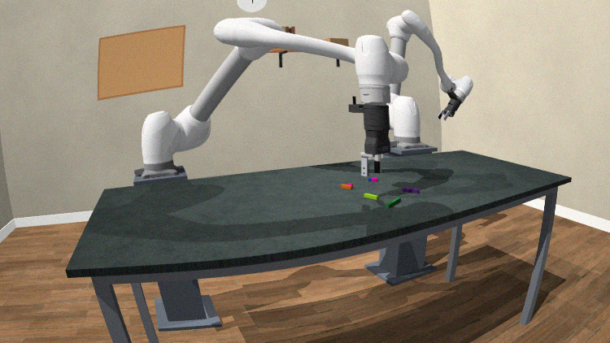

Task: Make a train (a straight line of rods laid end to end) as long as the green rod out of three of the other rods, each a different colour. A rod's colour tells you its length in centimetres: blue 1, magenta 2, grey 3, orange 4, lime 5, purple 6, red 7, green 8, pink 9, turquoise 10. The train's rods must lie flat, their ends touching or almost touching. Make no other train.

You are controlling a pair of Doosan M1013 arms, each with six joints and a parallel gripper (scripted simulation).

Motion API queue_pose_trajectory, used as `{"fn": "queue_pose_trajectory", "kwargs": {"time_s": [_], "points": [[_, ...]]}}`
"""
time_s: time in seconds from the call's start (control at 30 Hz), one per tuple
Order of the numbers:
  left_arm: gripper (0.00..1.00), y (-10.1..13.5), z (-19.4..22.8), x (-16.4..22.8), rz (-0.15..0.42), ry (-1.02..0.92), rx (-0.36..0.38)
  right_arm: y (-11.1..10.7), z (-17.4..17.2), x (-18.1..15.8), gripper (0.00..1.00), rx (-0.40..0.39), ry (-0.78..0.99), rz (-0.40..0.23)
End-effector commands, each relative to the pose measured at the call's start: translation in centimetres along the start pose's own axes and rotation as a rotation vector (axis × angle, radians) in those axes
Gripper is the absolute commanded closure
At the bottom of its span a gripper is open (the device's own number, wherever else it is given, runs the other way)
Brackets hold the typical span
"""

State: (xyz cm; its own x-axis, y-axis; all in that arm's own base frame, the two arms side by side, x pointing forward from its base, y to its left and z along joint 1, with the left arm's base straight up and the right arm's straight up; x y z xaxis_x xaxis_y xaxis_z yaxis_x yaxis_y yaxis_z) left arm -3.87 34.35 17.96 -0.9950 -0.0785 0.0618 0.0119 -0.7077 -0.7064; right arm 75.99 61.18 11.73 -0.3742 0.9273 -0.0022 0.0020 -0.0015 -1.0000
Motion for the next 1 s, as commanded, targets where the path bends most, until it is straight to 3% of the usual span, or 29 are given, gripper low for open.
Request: {"fn": "queue_pose_trajectory", "kwargs": {"time_s": [0.0, 0.03, 0.97], "points": [[0.00, -0.05, 0.01, 0.01, 0.000, 0.000, -0.001, -0.14, -0.08, -0.08, 0.00, 0.000, -0.013, -0.003], [0.00, -0.05, 0.01, 0.01, 0.000, 0.000, -0.001, -0.14, -0.08, -0.08, 0.46, 0.000, -0.013, -0.003], [0.00, -0.05, 0.01, 0.01, 0.000, 0.000, -0.001, 0.15, -0.08, -0.08, 0.46, 0.000, -0.013, -0.003]]}}
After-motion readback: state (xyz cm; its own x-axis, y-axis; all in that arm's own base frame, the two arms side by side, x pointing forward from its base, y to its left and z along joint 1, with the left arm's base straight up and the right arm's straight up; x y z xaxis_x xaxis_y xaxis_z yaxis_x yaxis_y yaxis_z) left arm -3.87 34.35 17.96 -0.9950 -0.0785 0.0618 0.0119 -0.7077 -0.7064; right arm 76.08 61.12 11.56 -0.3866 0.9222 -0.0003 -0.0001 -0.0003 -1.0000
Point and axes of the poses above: on each arm, the point where the finger pads meet when closed, its own y axis out along the fingers, its own x axis across the jaws, z = x × y, the point moved 3 cm from there along -y, back along the fingers, and after that the axes turned 2 degrees about -y, right-handed, at the moved point
